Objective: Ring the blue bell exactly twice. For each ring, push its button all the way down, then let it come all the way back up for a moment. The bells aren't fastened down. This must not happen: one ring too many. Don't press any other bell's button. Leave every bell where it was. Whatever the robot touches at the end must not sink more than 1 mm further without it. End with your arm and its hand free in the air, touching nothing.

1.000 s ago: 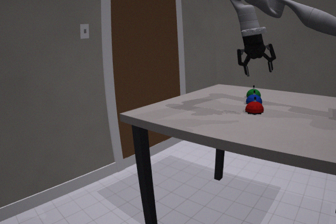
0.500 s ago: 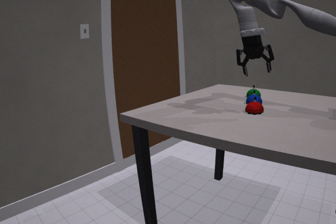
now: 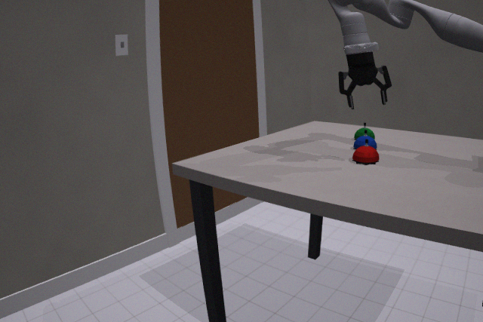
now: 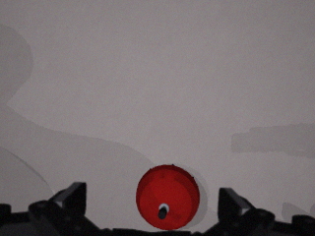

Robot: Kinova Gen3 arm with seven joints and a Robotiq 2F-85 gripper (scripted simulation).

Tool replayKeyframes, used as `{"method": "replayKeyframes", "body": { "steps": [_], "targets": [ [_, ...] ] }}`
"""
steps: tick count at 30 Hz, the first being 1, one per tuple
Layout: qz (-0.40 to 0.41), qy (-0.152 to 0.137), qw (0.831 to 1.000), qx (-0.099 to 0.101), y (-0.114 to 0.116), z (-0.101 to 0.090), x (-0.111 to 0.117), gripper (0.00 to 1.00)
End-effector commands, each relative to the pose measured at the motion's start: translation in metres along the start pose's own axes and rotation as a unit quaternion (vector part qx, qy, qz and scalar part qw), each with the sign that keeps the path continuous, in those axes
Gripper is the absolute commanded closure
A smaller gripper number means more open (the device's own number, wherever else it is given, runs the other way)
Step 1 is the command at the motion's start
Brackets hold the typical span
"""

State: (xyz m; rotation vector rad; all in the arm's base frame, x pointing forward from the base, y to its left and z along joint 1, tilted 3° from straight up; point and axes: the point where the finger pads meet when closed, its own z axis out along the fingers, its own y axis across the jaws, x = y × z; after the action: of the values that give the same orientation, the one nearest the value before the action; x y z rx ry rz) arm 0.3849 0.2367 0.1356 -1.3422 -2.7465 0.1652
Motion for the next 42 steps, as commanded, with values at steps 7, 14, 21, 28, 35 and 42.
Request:
{"method": "replayKeyframes", "body": {
  "steps": [7,14,21,28,35,42],
  "targets": [
    [0.005,0.004,1.0,-0.006,0.001,0.001,-0.015,0.0],
    [0.008,0.006,1.0,-0.011,0.002,0.003,-0.028,0.0],
    [0.011,0.008,1.0,-0.015,0.003,0.005,-0.04,0.0],
    [0.011,0.008,1.0,-0.015,0.003,0.005,-0.04,0.0],
    [0.014,0.01,1.0,-0.02,0.003,0.007,-0.052,0.0],
    [0.017,0.012,0.999,-0.025,0.003,0.009,-0.064,0.0]
  ]
}}
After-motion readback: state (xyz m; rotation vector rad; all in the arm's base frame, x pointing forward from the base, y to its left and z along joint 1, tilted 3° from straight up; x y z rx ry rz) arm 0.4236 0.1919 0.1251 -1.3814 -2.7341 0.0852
